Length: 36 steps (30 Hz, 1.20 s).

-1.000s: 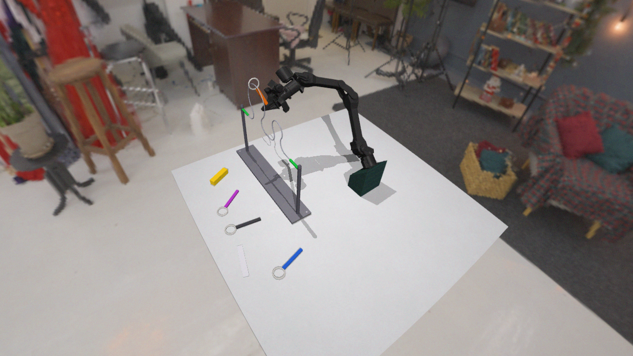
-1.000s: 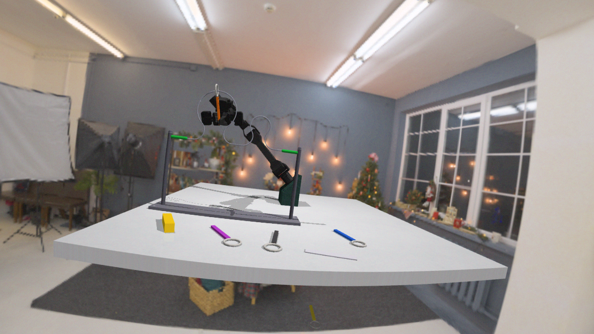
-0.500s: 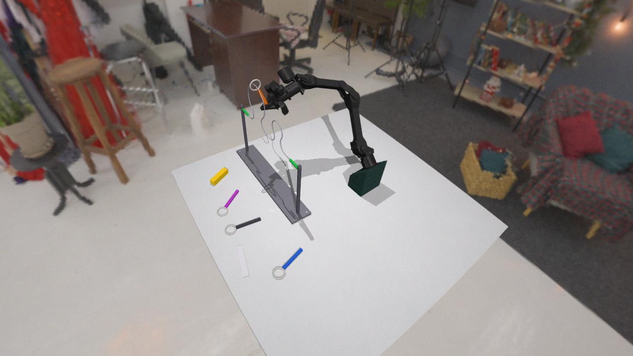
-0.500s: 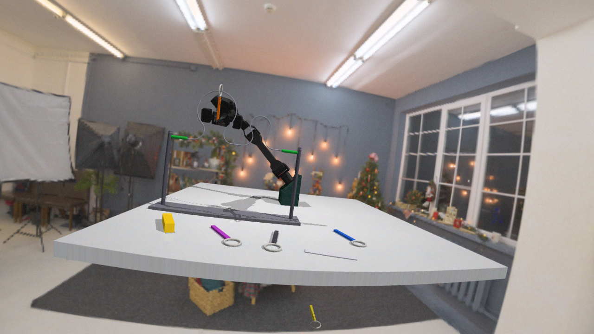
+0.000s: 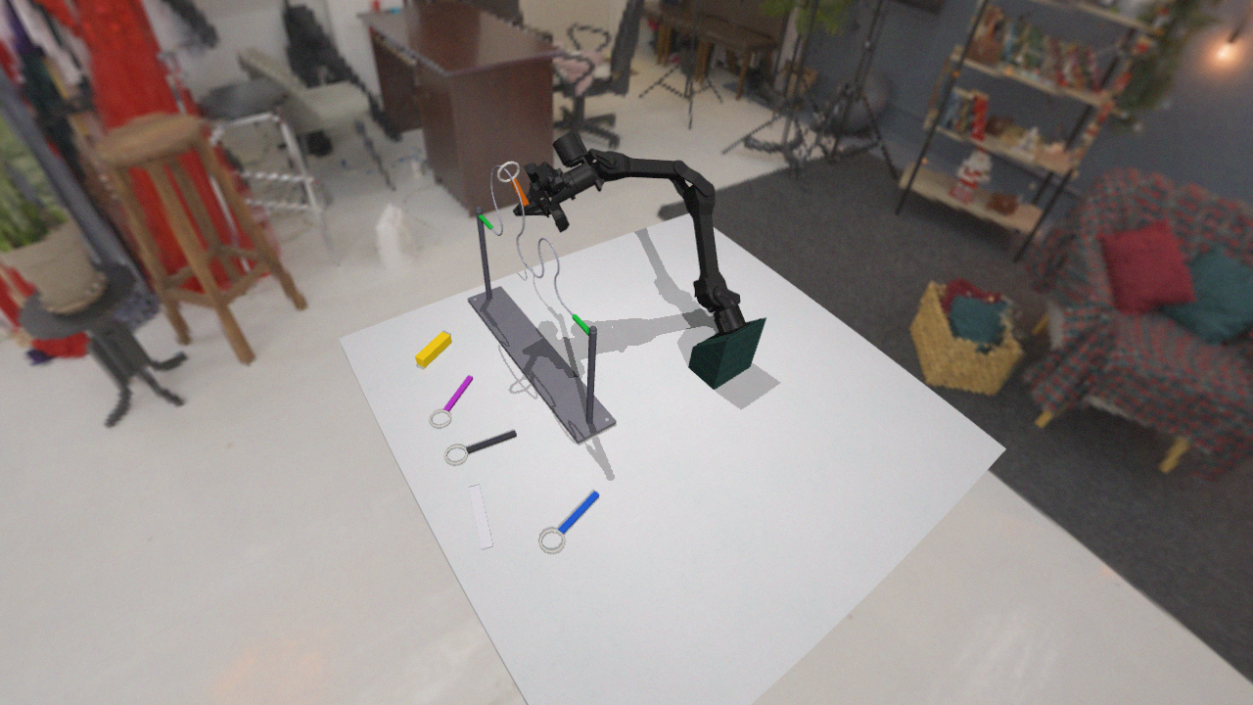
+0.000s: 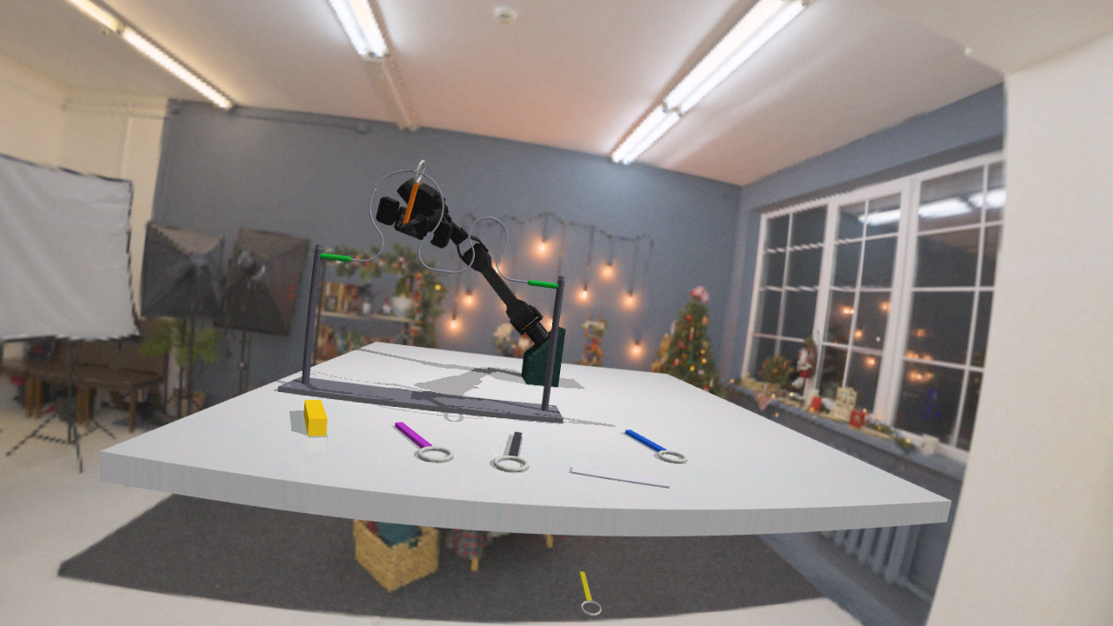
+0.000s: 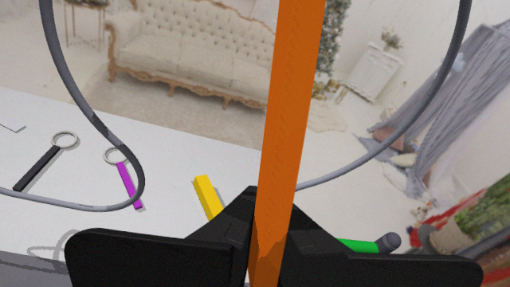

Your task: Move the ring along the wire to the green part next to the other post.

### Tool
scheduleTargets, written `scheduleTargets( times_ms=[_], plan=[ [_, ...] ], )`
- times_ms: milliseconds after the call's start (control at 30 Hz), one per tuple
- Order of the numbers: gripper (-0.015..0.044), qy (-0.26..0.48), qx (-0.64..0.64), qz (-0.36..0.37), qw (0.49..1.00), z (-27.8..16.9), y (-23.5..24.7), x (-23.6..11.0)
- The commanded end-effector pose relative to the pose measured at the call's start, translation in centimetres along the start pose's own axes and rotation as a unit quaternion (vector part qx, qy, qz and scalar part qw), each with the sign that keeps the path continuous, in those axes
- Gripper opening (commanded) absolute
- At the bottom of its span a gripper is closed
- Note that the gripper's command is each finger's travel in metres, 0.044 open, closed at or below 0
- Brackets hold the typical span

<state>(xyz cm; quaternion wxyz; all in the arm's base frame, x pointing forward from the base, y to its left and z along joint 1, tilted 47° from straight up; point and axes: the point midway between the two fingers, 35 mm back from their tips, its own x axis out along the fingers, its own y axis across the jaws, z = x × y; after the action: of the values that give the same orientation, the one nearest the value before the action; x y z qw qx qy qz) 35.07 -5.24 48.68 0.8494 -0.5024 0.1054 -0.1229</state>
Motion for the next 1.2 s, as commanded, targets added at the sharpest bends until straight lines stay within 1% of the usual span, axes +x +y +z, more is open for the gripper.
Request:
scheduleTargets(
  times_ms=[0, 567, 1167],
  plan=[
    [-0.0150, 0.000, -0.026, -0.011, 1.000, -0.2, 0.0, 0.1],
    [-0.0150, -0.012, -0.121, -0.059, 0.991, 0.0, -0.8, 0.1],
    [-0.0150, -0.024, -0.219, -0.105, 0.970, 0.2, -1.6, 0.1]
  ],
)
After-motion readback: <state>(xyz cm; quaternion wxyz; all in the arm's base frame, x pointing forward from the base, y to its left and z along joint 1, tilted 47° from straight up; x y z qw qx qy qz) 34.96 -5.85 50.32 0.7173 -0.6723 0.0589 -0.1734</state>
